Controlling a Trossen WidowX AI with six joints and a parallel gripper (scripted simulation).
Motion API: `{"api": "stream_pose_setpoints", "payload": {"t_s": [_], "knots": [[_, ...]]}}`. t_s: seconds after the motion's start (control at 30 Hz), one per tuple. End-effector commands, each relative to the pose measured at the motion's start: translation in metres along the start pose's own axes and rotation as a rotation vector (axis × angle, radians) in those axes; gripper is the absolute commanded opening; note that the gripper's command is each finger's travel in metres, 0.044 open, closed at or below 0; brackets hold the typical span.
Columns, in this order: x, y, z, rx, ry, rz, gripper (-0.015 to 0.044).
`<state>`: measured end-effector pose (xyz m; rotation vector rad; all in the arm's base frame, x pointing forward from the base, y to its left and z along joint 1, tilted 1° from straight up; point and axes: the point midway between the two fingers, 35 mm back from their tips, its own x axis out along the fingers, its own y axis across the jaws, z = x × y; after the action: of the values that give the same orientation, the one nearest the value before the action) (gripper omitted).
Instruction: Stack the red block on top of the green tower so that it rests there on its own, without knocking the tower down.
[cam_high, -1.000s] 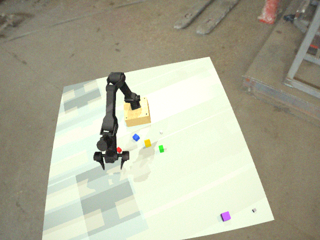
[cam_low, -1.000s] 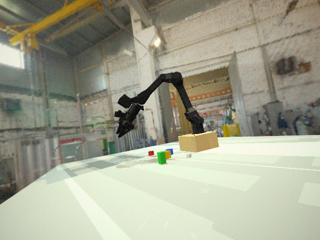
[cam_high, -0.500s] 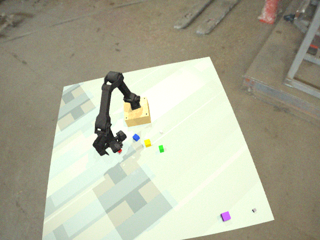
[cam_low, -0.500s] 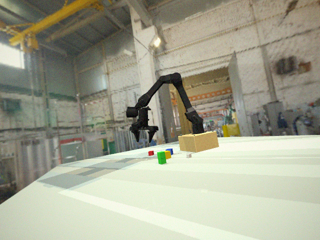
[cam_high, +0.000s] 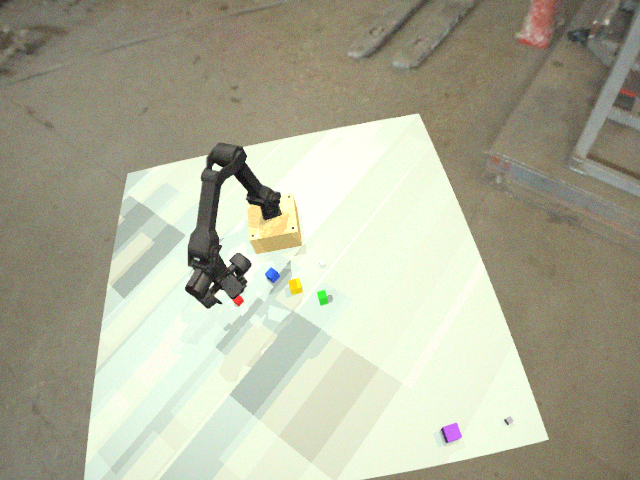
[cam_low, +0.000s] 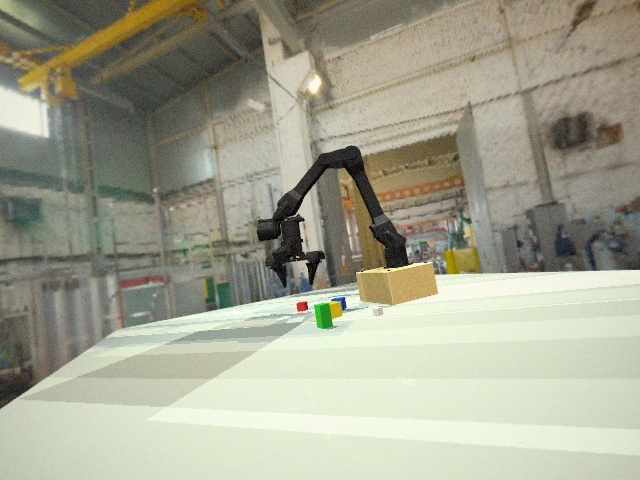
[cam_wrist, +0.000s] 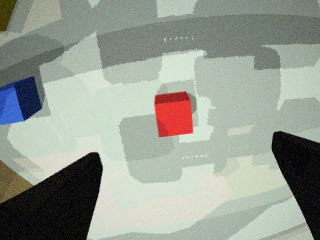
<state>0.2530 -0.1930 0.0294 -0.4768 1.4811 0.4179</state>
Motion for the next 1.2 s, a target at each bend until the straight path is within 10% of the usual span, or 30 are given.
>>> {"api": "stream_pose_setpoints", "payload": {"t_s": [0.0,1.17], "knots": [[0.024,0.004,-0.001,-0.006,0.0,0.018,0.044],[0.067,0.005,-0.003,-0.006,0.0,0.018,0.044]]}}
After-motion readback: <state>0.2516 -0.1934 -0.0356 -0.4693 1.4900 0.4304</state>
